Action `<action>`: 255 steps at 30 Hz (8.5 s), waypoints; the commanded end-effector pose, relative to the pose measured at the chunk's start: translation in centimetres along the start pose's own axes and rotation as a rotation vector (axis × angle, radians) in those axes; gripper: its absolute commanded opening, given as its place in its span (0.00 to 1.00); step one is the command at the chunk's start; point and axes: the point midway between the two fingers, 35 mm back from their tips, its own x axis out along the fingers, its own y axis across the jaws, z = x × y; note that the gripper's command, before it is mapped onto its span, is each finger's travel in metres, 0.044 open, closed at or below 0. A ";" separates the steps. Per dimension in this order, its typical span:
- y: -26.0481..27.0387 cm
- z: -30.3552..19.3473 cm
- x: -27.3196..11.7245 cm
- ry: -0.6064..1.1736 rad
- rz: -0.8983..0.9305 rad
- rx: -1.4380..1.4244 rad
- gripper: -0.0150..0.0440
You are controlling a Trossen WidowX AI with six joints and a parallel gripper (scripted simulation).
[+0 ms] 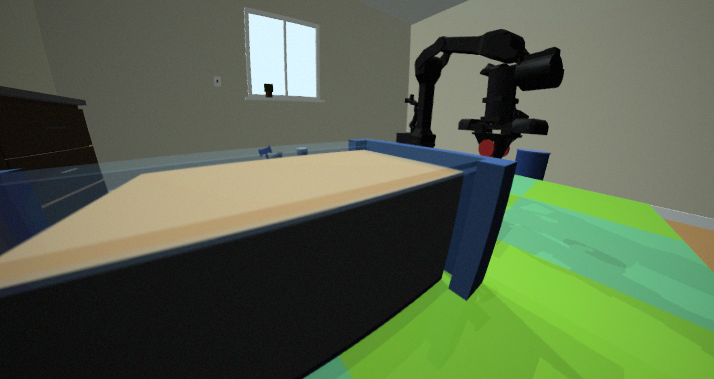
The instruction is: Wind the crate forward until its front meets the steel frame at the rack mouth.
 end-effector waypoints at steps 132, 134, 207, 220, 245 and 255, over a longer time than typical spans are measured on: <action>9.3 -12.7 -0.1 0.011 0.030 0.004 0.25; 9.2 -13.0 -0.1 0.011 0.030 0.004 0.25; 5.9 -17.9 0.0 -0.002 0.063 0.008 0.52; 5.9 -17.9 0.0 -0.002 0.063 0.008 1.00; 7.1 -16.6 -9.6 0.053 -0.029 0.006 1.00; 9.4 -14.9 -13.3 0.133 -0.153 0.004 1.00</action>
